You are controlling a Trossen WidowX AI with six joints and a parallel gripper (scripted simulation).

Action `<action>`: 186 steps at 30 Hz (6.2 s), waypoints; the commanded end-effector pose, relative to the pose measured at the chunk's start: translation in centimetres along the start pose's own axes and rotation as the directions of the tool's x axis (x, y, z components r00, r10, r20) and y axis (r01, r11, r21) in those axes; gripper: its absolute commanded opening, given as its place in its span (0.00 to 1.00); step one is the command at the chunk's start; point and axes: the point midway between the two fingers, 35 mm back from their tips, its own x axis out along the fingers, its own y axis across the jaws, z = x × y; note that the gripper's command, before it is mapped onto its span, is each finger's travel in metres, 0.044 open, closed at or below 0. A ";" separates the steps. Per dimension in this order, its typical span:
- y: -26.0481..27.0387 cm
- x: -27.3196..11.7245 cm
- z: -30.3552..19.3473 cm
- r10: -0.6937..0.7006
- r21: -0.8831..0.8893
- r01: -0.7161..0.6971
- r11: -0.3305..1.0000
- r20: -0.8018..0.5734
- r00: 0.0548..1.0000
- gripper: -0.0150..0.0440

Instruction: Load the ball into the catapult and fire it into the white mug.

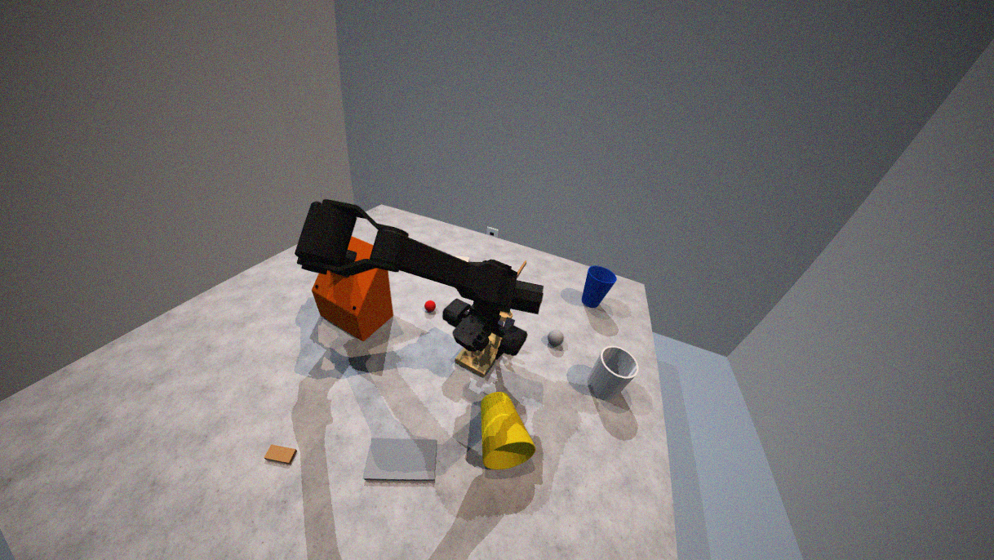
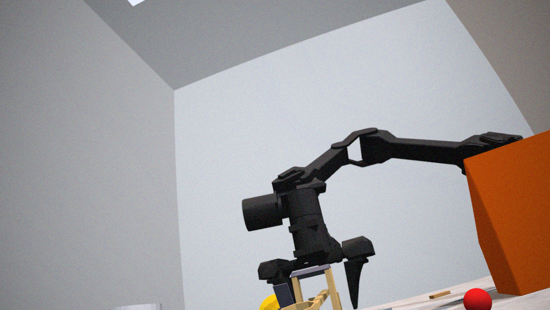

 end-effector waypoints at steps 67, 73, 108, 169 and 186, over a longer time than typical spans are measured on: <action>1.9 -3.8 -1.0 -0.002 -0.785 0.004 0.620 0.004 1.000 0.25; 2.0 -2.8 -1.1 -0.002 -0.785 0.004 0.620 0.004 1.000 0.25; 2.0 0.4 -0.9 -0.013 -0.779 0.012 0.627 0.005 1.000 0.70; 1.9 0.2 -1.0 -0.002 -0.790 0.006 0.613 0.006 1.000 1.00; 2.1 0.5 -1.0 -0.001 -0.783 0.001 0.622 0.001 1.000 0.51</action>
